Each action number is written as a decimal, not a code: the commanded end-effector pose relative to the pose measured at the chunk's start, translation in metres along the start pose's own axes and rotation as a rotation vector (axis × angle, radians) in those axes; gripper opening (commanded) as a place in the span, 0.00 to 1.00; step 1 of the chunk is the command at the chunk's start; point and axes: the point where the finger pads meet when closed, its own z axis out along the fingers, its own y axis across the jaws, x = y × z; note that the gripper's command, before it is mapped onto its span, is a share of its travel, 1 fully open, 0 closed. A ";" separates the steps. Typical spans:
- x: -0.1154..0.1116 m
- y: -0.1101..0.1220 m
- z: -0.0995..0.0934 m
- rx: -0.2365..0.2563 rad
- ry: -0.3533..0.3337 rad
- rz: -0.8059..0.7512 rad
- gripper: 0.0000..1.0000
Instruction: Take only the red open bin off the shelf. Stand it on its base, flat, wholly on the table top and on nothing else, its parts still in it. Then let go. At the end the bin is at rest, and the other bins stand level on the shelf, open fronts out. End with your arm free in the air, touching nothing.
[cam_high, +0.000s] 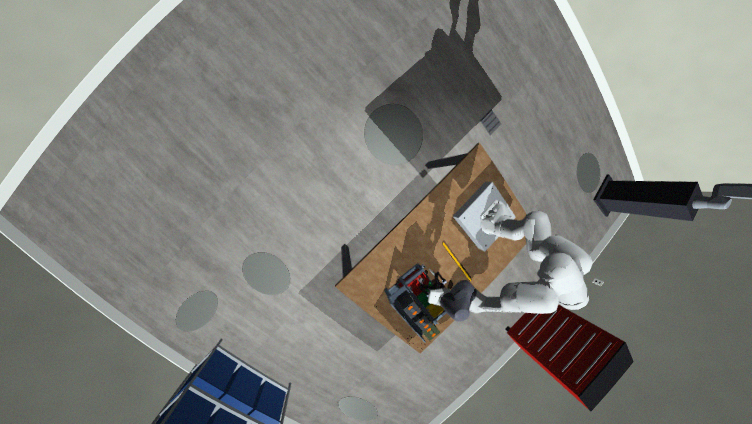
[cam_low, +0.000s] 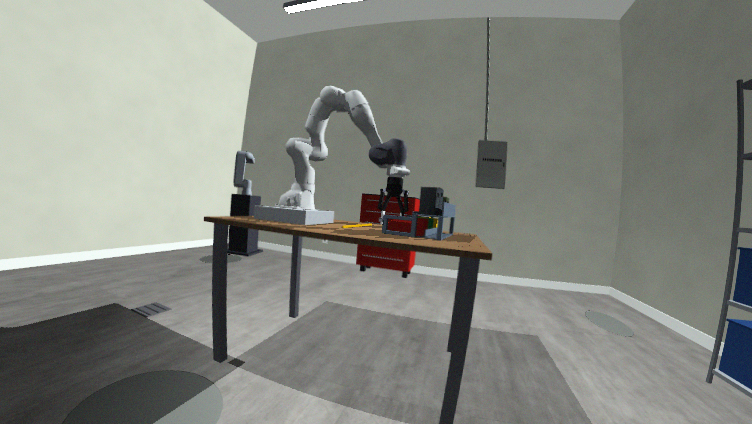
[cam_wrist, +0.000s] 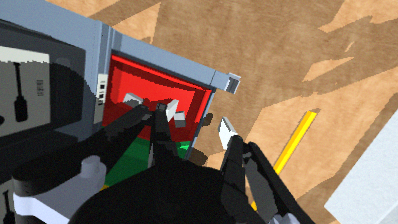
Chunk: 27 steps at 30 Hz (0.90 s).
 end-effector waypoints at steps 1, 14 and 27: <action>-0.001 -0.001 -0.002 0.002 0.000 0.001 0.57; -0.001 -0.002 -0.003 0.003 0.000 0.002 0.57; 0.000 -0.001 -0.001 0.001 0.000 0.000 0.00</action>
